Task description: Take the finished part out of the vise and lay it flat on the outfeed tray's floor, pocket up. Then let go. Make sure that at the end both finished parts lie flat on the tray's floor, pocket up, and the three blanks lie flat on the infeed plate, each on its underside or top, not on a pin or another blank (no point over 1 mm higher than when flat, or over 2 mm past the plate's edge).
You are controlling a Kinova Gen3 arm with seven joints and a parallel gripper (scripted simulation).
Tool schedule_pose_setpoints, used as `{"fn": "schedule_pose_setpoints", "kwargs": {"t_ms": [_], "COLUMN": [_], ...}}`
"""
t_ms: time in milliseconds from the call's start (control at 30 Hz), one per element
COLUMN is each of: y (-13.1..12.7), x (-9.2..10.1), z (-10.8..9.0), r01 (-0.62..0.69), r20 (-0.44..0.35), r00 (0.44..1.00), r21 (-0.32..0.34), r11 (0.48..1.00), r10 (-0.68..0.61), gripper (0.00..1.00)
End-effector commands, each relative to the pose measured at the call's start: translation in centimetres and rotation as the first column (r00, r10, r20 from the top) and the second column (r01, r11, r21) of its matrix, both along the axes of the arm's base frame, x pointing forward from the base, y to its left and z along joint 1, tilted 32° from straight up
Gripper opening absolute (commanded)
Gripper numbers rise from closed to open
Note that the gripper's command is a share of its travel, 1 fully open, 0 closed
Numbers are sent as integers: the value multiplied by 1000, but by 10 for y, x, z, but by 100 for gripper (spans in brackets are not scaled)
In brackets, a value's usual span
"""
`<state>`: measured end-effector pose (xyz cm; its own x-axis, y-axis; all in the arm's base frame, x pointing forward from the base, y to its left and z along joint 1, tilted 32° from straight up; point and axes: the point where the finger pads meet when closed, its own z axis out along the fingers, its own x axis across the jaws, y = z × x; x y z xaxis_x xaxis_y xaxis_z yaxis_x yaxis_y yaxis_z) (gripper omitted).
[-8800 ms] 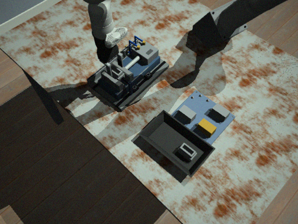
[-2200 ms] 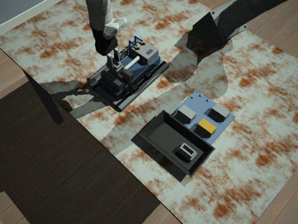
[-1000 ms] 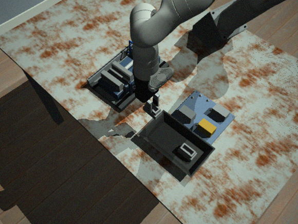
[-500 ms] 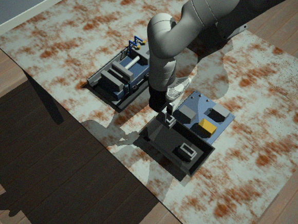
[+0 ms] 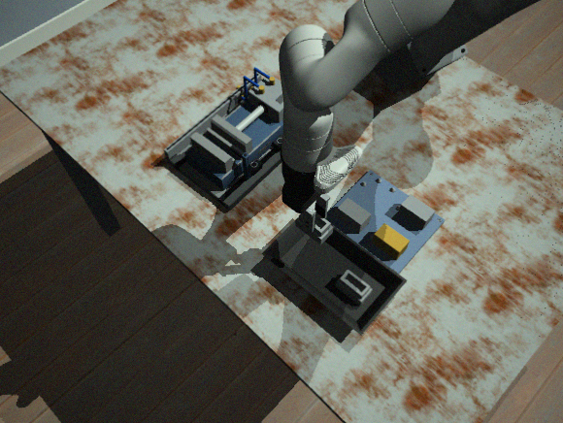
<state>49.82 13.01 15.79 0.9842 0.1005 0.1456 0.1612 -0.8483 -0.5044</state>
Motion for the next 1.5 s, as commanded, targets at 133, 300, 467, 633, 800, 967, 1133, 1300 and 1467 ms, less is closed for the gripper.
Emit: {"fn": "schedule_pose_setpoints", "kwargs": {"t_ms": [133,300,467,633,800,967,1133,1300,1467], "y": [-1,-1,-1,-1,-1,0,1,3,5], "x": [1,1,1,1,1,1,1,1,1], "z": [1,1,1,1,1,0,-2,-5,-8], "r01": [1,1,1,1,1,1,1,1,1], "r20": [2,2,2,2,2,2,2,2,2], "r00": [1000,1000,1000,1000,1000,1000,1000,1000,1000], "r21": [0,0,0,0,0,0,0,0,0], "r11": [1000,1000,1000,1000,1000,1000,1000,1000,1000], "r10": [-1,-1,-1,-1,-1,-1,-1,-1,-1], "gripper": [0,0,0,0,0,0,0,0,0]}}
